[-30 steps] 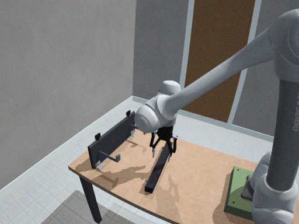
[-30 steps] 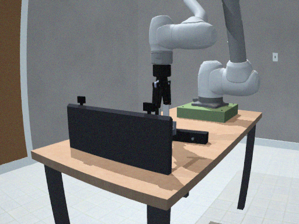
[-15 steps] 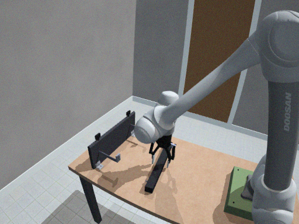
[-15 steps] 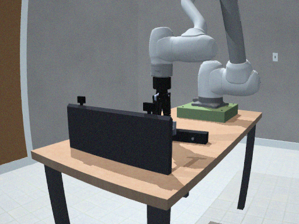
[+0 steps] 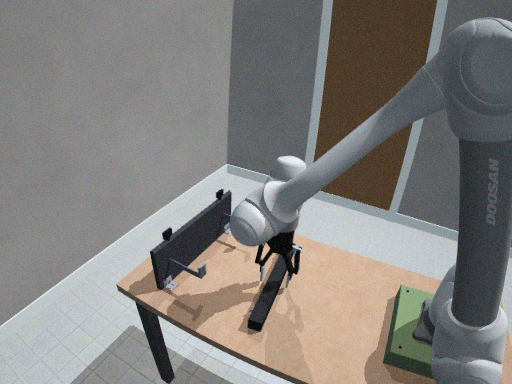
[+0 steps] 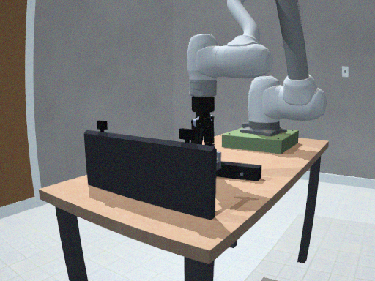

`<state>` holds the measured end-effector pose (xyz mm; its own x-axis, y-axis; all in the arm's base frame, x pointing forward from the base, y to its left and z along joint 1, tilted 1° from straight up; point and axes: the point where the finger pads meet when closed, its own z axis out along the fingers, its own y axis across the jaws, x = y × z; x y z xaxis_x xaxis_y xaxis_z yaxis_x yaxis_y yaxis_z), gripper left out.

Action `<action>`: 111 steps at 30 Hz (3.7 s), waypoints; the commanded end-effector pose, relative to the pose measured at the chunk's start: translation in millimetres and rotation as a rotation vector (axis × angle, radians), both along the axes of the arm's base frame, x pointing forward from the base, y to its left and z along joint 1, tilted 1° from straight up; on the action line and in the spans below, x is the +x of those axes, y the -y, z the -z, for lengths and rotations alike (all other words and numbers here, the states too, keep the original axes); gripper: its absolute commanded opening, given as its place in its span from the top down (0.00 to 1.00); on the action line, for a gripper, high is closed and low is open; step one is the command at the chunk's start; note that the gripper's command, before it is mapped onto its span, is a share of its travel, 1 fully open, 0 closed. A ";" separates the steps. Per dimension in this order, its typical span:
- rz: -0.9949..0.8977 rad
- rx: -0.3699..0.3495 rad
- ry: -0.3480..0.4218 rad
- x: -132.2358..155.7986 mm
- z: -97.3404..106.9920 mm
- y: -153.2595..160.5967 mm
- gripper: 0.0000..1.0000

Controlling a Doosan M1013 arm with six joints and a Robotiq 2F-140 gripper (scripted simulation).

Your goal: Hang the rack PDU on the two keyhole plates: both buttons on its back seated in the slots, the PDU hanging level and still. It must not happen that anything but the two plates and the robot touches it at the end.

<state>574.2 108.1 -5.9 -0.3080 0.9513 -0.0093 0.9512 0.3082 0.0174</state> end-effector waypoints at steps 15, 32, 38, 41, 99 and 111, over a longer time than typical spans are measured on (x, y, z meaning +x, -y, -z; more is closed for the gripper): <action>0.000 0.000 0.000 0.0 -0.1 0.0 0.45; 0.000 0.000 0.000 0.0 -0.1 0.0 1.00; 0.000 0.000 0.000 0.0 -0.1 0.0 1.00; 0.000 0.000 0.000 0.0 -0.1 0.0 1.00; 0.000 0.000 0.000 -1.7 -87.8 -0.3 1.00; 0.000 0.000 0.000 -1.7 -88.4 -0.3 1.00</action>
<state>572.4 108.4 82.3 -0.3081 0.9513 -0.0093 0.9512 0.3082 0.0174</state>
